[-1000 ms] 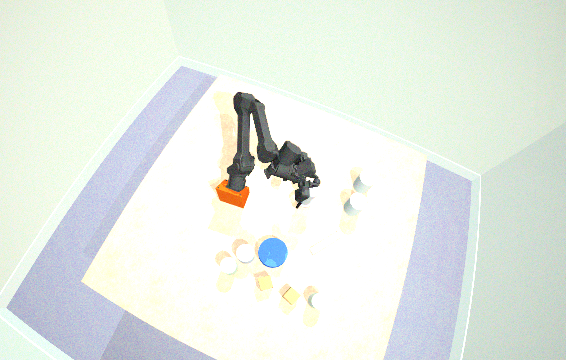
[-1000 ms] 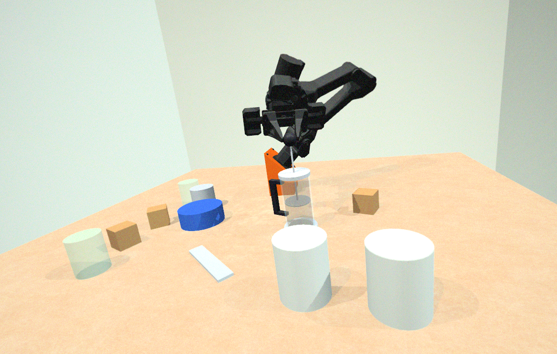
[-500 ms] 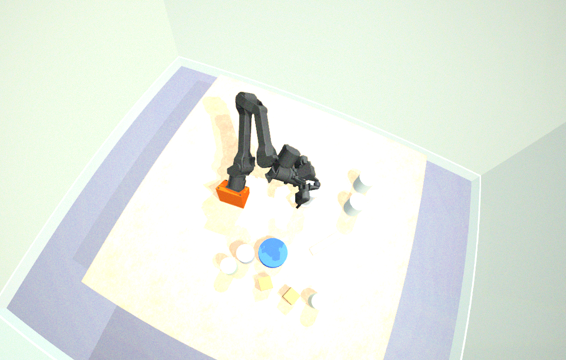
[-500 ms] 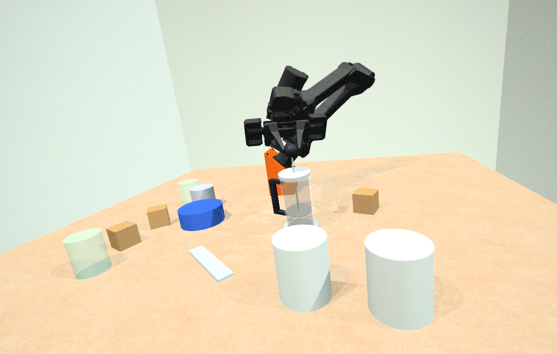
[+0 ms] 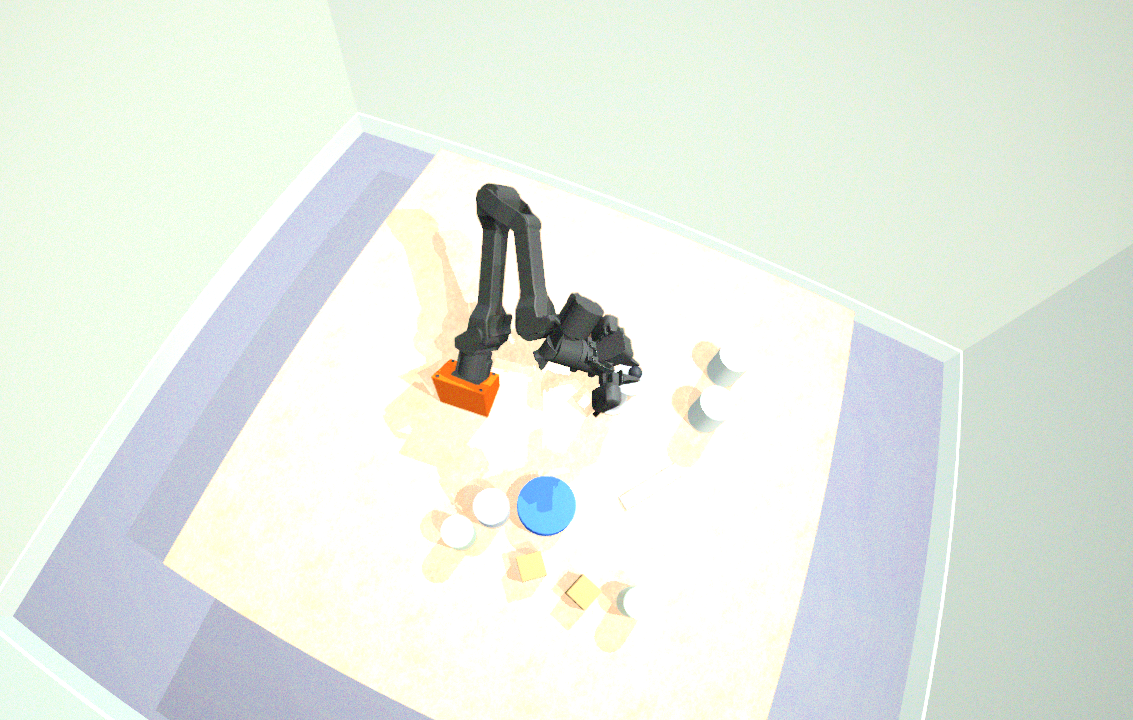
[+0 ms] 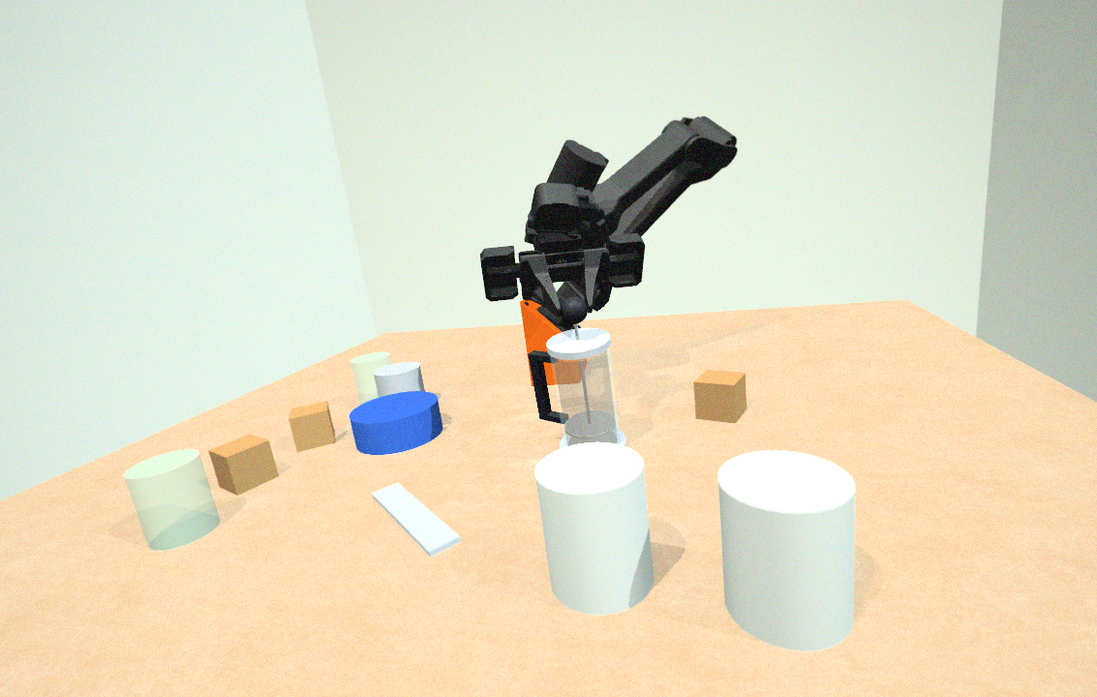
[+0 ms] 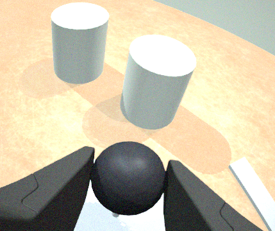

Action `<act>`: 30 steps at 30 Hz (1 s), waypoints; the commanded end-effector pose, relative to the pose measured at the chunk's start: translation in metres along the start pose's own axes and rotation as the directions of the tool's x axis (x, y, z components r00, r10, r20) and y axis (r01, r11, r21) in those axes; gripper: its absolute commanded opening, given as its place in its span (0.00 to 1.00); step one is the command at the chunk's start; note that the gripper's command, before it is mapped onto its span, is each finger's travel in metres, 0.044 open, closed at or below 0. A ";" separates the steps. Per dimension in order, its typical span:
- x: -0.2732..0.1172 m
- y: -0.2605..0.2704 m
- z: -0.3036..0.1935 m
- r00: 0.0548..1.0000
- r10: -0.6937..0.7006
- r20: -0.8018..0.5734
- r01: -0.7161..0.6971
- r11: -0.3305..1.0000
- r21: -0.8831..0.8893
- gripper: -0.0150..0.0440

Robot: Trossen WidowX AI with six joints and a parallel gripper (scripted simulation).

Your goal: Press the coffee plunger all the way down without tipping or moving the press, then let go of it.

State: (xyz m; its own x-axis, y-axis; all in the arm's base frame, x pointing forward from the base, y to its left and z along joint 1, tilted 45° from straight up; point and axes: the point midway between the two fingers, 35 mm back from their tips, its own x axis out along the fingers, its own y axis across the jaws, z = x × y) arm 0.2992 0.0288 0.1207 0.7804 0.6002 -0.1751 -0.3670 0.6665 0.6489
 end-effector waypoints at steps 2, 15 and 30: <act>0.003 0.000 -0.007 1.000 0.012 -0.024 -0.011 1.000 0.027 0.45; 0.004 -0.001 -0.006 1.000 0.012 -0.024 -0.012 1.000 0.027 0.45; 0.003 -0.002 -0.003 1.000 0.005 -0.012 -0.005 1.000 0.015 0.45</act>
State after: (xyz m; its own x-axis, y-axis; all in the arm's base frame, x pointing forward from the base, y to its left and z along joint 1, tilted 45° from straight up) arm 0.3010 0.0303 0.1167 0.7722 0.6092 -0.1806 -0.3634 0.6566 0.6609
